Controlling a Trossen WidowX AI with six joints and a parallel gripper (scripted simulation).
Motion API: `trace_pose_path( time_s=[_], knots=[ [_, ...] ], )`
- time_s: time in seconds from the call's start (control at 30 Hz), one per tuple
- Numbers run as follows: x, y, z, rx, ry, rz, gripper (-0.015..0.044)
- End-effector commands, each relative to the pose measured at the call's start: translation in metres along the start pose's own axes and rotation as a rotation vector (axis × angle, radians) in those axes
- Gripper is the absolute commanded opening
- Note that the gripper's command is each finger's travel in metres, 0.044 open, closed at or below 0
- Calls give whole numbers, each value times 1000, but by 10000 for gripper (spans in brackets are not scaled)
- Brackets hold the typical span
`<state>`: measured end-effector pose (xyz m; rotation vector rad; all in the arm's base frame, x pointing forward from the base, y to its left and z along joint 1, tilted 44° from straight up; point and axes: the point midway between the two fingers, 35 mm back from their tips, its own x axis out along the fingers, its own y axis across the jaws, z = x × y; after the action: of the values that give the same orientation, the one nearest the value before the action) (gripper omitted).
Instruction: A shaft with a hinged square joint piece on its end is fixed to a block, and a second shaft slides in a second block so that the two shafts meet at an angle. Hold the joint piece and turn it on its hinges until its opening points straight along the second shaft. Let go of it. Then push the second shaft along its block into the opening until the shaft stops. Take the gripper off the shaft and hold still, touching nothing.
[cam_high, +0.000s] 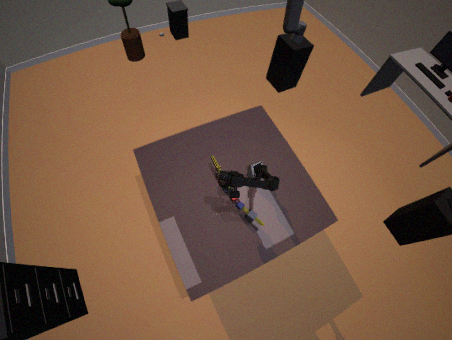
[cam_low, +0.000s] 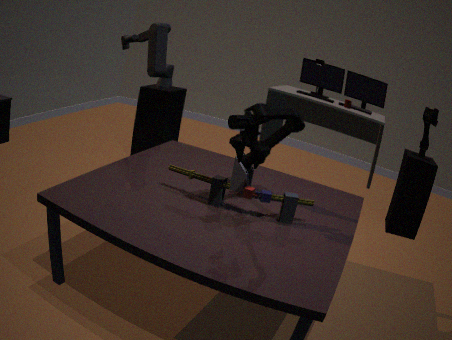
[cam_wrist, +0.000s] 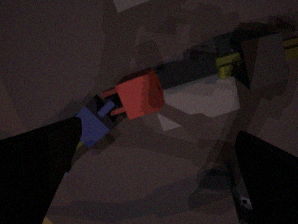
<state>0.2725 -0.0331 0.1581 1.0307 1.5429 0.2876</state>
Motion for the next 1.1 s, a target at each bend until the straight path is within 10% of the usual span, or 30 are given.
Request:
trace_pose_path(
  time_s=[0.0, 1.07],
  knots=[
    [6, -8, 4, 125, 23, 27, 440],
    [45, -69, 26, 1134, 245, 171, 440]
  ],
)
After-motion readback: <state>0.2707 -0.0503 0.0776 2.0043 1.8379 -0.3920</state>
